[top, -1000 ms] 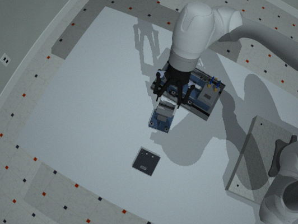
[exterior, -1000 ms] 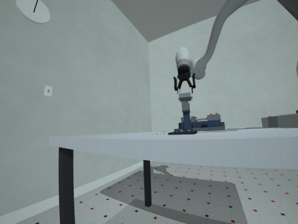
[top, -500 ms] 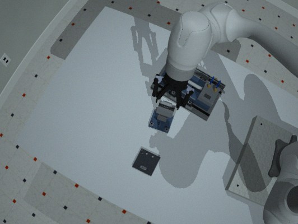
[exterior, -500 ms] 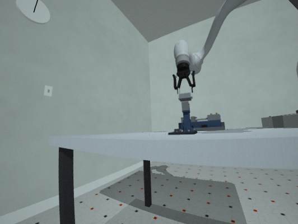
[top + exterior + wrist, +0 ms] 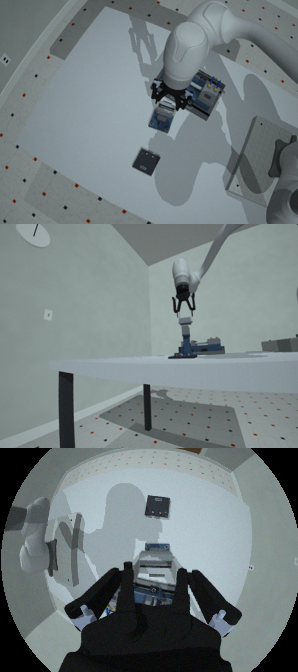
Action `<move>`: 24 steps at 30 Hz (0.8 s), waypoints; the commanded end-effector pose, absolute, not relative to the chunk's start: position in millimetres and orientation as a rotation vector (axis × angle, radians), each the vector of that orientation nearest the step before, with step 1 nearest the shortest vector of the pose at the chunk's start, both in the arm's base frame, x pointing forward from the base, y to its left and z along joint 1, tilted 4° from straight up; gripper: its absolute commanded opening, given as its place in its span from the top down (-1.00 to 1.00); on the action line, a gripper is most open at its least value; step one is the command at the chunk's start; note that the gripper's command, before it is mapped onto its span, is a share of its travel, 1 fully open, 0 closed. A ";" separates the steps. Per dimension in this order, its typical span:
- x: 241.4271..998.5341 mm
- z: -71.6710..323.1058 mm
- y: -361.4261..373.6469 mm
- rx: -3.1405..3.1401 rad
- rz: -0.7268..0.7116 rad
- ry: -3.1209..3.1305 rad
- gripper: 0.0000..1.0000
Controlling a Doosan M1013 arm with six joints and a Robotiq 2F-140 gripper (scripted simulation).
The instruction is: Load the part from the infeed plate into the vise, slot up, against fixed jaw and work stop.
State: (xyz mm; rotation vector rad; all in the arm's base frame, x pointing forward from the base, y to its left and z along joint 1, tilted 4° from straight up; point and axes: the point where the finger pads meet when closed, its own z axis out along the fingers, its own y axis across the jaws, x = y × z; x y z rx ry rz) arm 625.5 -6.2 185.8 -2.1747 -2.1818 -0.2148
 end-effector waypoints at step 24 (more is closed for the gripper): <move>623.1 183.7 -5.0 -2.238 -0.099 -2.232 1.00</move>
